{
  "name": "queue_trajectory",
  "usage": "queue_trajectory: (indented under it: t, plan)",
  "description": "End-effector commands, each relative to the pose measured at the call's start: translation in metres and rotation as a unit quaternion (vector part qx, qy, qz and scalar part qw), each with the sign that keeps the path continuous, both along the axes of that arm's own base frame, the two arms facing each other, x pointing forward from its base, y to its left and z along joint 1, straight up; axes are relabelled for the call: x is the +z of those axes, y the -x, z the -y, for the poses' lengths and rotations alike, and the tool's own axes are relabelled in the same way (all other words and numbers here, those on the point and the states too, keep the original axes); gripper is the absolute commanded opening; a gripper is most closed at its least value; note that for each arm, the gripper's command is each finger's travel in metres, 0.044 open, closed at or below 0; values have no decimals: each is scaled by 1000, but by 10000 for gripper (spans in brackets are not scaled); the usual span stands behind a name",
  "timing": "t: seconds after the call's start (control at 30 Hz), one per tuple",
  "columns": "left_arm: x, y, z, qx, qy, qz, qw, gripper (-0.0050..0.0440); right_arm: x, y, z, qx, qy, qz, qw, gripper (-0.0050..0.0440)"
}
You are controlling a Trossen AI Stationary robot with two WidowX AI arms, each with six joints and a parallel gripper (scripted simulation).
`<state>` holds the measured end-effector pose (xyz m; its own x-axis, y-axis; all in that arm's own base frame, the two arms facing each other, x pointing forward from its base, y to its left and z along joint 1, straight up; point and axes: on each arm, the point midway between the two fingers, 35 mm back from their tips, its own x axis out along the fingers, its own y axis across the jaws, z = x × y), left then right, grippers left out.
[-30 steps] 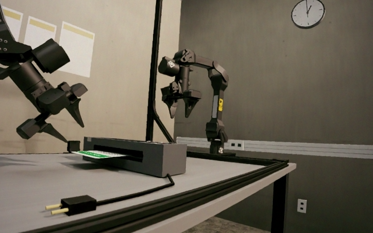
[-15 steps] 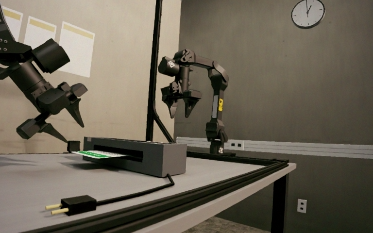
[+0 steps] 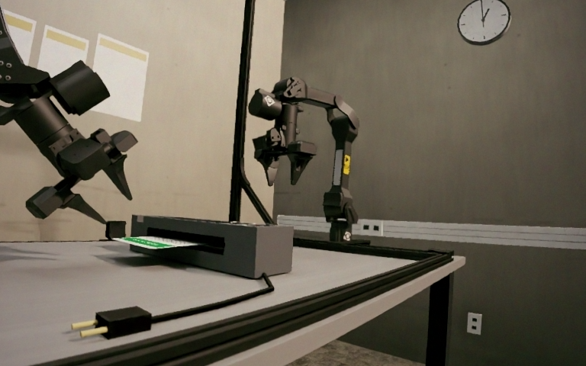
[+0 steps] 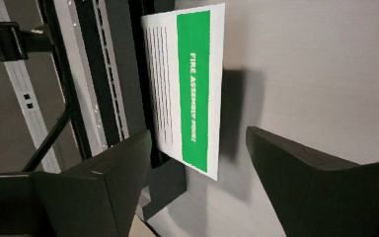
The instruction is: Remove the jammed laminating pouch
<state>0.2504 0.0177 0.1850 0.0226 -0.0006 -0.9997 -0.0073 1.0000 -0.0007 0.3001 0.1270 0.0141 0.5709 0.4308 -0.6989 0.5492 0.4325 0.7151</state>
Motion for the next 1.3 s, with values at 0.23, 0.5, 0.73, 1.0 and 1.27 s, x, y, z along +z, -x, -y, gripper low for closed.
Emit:
queue_trajectory:
  t: [0.23,0.5,0.73,1.0,1.27]
  plan:
    - [6,-1,0,0,-1,12,1000,440,1,0,-2,2,-3,1,1000,272]
    - [6,-1,0,0,-1,12,1000,440,1,0,-2,2,-3,1,1000,272]
    - [6,-1,0,0,-1,12,1000,440,1,0,-2,2,-3,1,1000,272]
    - [6,-1,0,0,-1,12,1000,440,27,-2,-1,1,-3,5,1000,272]
    - [6,-1,0,0,-1,12,1000,440,51,1,-2,2,-3,1,1000,272]
